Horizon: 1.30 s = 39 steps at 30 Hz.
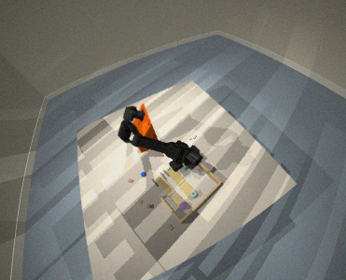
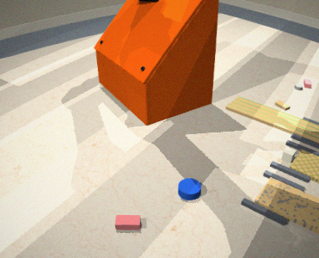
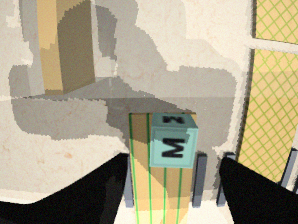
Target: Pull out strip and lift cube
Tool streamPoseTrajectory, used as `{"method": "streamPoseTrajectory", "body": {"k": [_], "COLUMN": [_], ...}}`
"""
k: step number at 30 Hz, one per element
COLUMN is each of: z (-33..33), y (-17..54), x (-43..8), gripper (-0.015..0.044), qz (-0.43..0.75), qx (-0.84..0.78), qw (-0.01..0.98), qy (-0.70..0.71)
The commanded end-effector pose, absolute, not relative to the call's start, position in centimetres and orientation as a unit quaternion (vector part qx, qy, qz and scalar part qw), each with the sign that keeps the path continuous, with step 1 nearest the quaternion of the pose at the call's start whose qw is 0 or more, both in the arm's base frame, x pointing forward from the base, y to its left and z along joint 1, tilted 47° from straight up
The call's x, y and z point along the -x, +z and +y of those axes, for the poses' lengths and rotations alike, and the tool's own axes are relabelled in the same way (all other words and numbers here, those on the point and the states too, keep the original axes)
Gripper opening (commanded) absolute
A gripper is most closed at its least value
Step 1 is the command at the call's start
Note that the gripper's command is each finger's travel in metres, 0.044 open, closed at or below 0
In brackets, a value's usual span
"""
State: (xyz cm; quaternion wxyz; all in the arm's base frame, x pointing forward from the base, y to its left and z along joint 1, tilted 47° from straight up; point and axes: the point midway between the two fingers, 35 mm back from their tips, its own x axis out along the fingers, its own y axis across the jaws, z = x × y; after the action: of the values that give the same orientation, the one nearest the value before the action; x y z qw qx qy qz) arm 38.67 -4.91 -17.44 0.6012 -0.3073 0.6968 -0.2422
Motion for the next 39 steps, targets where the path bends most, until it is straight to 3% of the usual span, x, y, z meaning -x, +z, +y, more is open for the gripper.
{"method": "streamPoseTrajectory", "body": {"k": [1,29,33,39], "z": [-5.7,-8.2,-8.0,-8.0], "y": [-18.0,-20.4,-20.4,-20.4], "x": [-38.5,-38.1,-38.2,-38.2], "gripper": [0.025,0.025,0.0145,0.0105], "qz": [0.698,0.698,0.697,0.697], "qx": [0.308,0.309,0.307,0.307], "qw": [0.598,0.598,0.6,0.6], "qy": [-0.244,-0.245,-0.244,-0.244]}}
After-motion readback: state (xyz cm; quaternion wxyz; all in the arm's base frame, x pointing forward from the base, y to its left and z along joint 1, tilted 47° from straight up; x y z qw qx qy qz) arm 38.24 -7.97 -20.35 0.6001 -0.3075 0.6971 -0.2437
